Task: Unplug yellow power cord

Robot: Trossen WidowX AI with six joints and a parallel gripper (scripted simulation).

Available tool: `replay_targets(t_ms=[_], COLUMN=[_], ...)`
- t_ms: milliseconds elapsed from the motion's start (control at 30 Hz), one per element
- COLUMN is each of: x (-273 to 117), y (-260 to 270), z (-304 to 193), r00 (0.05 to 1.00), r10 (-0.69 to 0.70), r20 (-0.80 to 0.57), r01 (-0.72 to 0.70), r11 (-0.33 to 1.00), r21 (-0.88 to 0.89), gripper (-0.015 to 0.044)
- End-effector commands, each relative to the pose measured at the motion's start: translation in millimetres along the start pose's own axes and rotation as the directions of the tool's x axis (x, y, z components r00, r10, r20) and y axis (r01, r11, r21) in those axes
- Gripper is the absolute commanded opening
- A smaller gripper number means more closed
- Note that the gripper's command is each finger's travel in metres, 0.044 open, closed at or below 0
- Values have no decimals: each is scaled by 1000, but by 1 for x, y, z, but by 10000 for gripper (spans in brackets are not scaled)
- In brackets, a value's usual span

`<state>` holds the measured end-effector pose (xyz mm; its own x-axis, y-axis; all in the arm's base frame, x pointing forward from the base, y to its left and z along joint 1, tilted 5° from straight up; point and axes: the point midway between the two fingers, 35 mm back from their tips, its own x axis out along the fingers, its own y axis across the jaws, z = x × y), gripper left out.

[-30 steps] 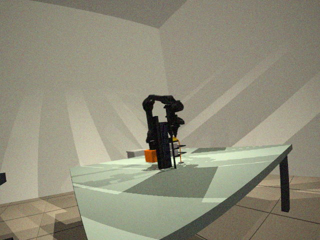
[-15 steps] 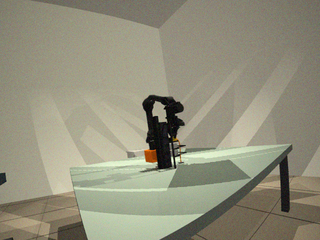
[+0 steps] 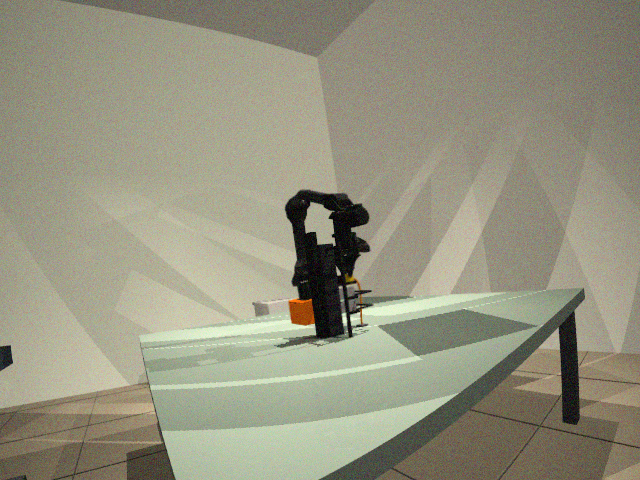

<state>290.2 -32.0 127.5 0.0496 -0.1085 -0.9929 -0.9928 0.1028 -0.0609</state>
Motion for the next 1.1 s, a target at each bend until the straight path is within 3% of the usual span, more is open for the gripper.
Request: replay_targets(t_ms=[0,733,1067], x=[-1,-4,-2], y=[-1,1,2], z=[14,50,41], r00=[1000,1000,1000], r10=[-3,-1,0], r20=[26,31,31], r01=[3,2,1], r11=[1000,1000,1000], r21=[-7,-10,-12], gripper=[0,0,262])
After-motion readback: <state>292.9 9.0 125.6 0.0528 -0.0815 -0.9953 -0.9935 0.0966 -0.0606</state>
